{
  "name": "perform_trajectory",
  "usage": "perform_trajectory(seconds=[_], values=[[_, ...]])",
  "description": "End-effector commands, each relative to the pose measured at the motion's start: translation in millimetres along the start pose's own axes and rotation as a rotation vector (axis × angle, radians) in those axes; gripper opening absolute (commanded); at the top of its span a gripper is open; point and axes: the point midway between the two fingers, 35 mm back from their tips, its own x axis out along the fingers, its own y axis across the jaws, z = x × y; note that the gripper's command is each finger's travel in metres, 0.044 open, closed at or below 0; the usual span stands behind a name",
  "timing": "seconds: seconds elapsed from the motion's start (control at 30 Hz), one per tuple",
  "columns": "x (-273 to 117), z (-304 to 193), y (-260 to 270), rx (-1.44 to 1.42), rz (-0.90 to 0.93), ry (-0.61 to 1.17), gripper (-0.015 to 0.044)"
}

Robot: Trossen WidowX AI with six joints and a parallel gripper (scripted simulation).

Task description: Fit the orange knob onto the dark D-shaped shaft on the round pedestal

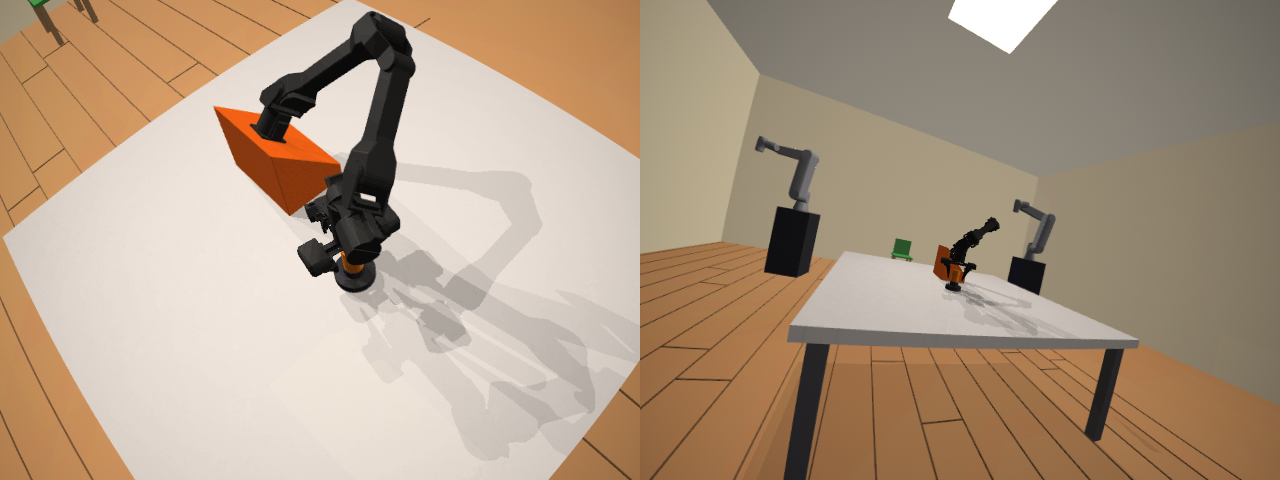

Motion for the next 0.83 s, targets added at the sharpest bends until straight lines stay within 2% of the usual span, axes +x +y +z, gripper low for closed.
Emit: perform_trajectory(seconds=[0.0,0.27,0.47,0.8], values=[[0,0,0,0.003,0.000,0.000,0.0440],[-3,-1,0,0.003,0.001,0.000,0.0440],[-92,-1,1,0.000,0.005,0.001,0.0440],[-96,-4,4,0.000,0.005,0.001,0.0440]])
